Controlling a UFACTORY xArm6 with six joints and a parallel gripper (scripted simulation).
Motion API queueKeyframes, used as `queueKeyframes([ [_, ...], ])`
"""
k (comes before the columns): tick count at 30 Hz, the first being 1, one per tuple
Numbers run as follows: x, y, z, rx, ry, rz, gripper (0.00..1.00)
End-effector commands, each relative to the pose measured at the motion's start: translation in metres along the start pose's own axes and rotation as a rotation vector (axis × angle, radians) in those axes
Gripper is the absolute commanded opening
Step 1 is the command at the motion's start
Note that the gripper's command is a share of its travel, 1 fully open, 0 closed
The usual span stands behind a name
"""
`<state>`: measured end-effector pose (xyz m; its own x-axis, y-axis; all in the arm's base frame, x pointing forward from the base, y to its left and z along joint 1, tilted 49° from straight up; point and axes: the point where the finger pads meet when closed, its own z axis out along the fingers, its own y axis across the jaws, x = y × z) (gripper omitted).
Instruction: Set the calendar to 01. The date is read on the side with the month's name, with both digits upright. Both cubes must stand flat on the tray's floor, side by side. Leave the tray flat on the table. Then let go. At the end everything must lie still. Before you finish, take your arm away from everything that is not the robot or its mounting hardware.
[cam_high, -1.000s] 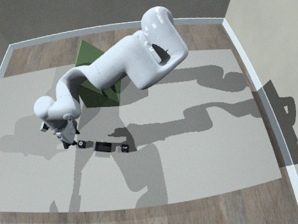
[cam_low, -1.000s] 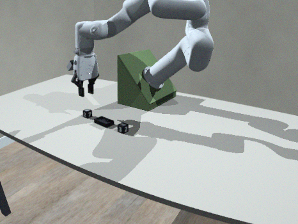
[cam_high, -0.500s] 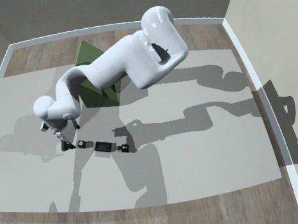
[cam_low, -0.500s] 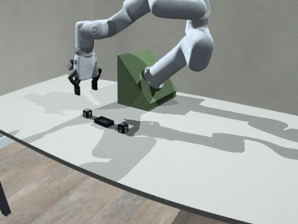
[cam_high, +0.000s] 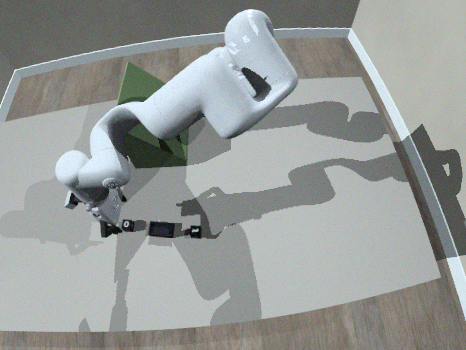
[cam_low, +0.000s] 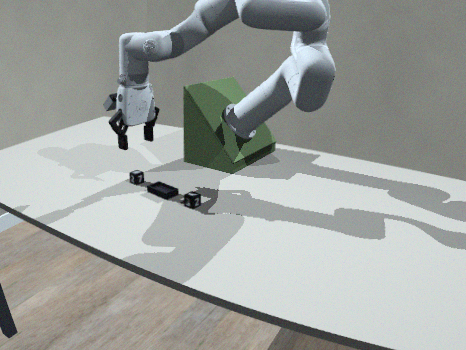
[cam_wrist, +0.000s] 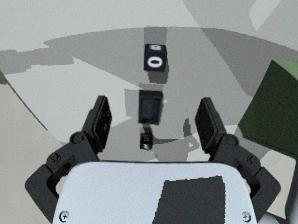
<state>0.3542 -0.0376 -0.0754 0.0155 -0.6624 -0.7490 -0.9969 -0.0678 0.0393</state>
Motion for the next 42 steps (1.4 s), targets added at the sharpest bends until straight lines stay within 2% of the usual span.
queueKeyframes([
  [1, -0.022, -0.008, -0.003, 0.004, 0.009, -0.162, 1.0],
  [8, -0.056, -0.016, -0.003, 0.003, 0.015, -0.413, 1.0],
  [10, -0.056, -0.016, -0.003, 0.003, 0.015, -0.413, 1.0],
  [11, -0.07, -0.018, -0.003, 0.002, 0.016, -0.512, 1.0],
  [20, -0.111, -0.021, 0.0, 0.0, 0.018, -0.808, 1.0],
  [25, -0.134, -0.021, 0.002, -0.001, 0.017, -0.979, 1.0],
  [27, -0.134, -0.021, 0.002, -0.001, 0.017, -0.979, 1.0],
  [29, -0.151, -0.02, 0.004, -0.001, 0.015, -1.107, 1.0],
  [42, -0.203, -0.012, 0.011, 0.003, 0.005, -1.494, 1.0],
])
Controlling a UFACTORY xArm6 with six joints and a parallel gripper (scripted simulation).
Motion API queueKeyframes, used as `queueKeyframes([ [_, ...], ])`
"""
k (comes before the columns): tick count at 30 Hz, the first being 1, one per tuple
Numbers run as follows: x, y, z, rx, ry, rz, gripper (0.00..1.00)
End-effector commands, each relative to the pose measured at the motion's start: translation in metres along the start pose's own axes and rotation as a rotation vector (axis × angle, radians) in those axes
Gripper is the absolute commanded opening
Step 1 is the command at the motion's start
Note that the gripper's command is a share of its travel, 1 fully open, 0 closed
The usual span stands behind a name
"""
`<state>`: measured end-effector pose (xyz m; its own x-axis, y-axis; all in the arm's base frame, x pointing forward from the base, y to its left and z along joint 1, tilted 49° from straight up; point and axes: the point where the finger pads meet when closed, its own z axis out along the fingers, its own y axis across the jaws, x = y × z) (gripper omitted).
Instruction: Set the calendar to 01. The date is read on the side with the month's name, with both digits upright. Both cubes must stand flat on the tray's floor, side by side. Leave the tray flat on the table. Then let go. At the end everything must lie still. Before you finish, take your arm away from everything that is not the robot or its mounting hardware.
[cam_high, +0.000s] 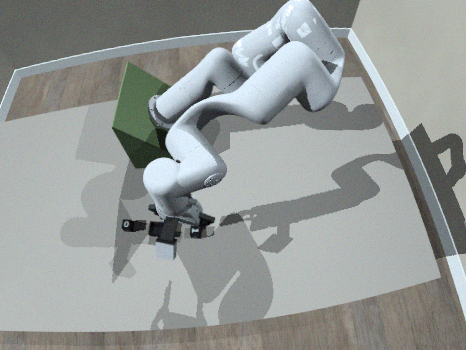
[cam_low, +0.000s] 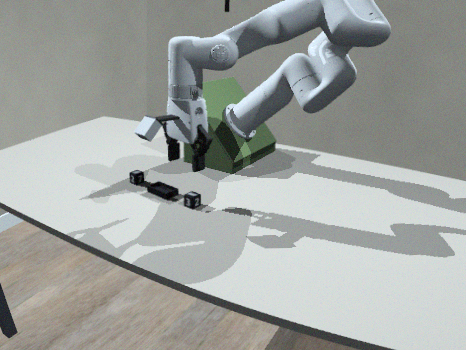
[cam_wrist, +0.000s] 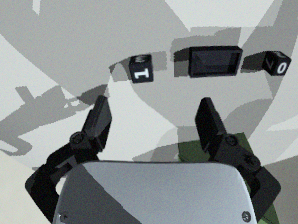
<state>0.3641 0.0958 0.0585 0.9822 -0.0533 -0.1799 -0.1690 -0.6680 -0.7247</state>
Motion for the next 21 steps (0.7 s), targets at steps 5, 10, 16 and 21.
queueKeyframes([
  [5, -0.0051, -0.0157, 0.001, 0.006, 0.009, -0.126, 1.0],
  [10, -0.0051, -0.0157, 0.001, 0.006, 0.009, -0.126, 0.47],
  [16, -0.0051, -0.0157, 0.001, 0.006, 0.009, -0.126, 0.47],
  [21, -0.0051, -0.0157, 0.001, 0.006, 0.009, -0.126, 0.47],
])
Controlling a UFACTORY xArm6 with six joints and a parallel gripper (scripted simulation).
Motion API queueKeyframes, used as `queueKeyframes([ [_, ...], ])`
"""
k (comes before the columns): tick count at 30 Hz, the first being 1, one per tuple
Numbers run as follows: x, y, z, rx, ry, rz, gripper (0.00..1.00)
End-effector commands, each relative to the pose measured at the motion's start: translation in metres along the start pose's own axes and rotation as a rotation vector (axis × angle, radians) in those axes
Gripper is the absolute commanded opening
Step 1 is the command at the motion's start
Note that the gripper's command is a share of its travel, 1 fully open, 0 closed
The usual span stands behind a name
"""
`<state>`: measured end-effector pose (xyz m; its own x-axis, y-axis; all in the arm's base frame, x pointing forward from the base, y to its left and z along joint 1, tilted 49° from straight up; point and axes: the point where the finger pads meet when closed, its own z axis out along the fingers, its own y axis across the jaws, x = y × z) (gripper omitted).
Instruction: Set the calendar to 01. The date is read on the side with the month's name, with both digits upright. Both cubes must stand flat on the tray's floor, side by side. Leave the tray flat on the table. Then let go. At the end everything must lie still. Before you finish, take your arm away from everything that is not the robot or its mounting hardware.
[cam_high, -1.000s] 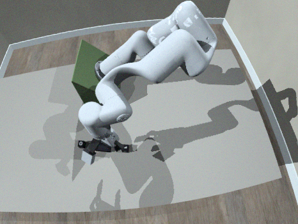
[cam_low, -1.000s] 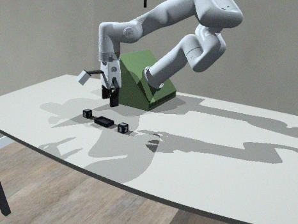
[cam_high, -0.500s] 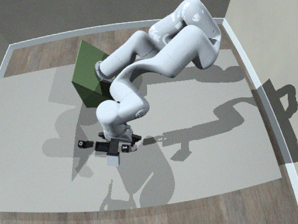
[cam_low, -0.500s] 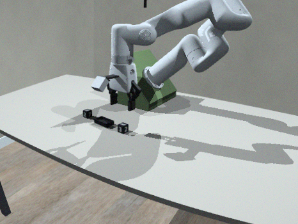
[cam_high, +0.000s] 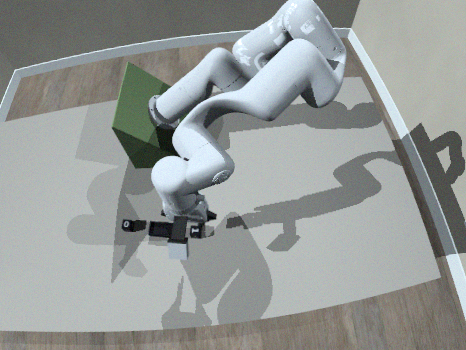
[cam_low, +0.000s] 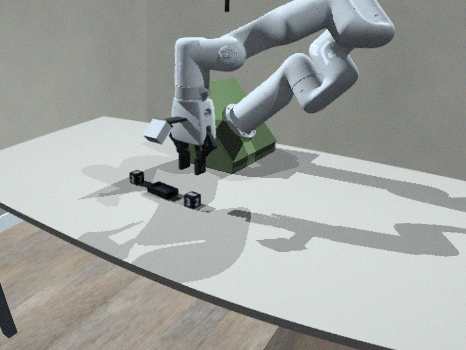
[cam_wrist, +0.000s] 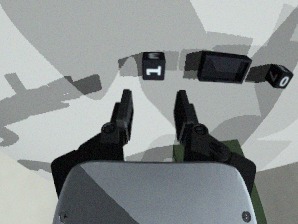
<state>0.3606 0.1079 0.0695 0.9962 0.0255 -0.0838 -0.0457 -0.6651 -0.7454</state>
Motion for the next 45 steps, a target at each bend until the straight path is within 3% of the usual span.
queueKeyframes([
  [1, 0.001, 0.0, -0.001, -0.001, 0.003, -0.001, 0.47],
  [32, 0.001, 0.0, 0.002, -0.001, 0.003, -0.001, 0.47],
  [45, 0.001, 0.0, 0.018, -0.001, 0.003, -0.001, 0.47],
])
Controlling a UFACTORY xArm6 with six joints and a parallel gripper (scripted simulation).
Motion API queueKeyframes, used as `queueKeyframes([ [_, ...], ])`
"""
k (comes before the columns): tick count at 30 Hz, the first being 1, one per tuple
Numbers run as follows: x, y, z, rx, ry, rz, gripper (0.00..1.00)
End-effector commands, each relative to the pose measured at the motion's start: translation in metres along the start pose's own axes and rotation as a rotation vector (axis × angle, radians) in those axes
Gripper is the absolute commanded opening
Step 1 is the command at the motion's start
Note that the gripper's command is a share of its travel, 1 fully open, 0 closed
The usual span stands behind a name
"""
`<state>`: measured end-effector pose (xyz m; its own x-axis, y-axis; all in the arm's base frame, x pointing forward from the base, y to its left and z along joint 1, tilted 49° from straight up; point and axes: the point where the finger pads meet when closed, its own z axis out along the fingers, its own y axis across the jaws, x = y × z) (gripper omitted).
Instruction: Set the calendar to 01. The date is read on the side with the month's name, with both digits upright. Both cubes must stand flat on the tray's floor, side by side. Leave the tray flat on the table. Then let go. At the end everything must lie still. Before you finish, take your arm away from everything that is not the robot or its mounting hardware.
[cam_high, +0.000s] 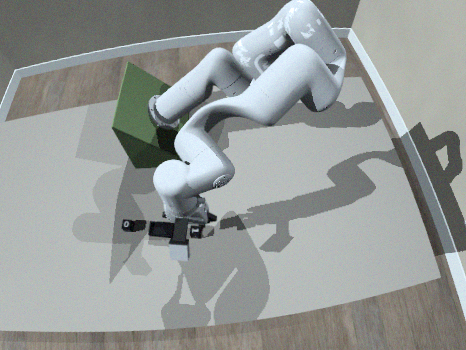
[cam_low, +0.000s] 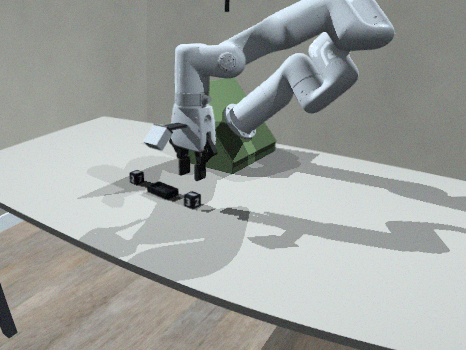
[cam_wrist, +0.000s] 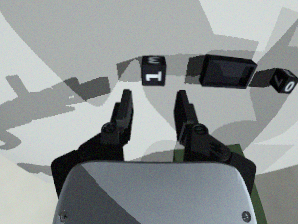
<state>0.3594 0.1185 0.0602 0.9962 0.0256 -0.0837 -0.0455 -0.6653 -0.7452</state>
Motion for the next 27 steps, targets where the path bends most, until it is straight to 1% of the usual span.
queueKeyframes([
  [1, 0.001, 0.0, 0.005, 0.0, 0.003, -0.001, 0.47],
  [4, 0.001, 0.0, 0.007, 0.0, 0.003, -0.001, 0.47],
  [19, 0.001, 0.0, 0.029, 0.0, 0.003, -0.001, 0.47],
  [27, 0.001, 0.0, 0.034, 0.0, 0.003, -0.001, 0.47],
])
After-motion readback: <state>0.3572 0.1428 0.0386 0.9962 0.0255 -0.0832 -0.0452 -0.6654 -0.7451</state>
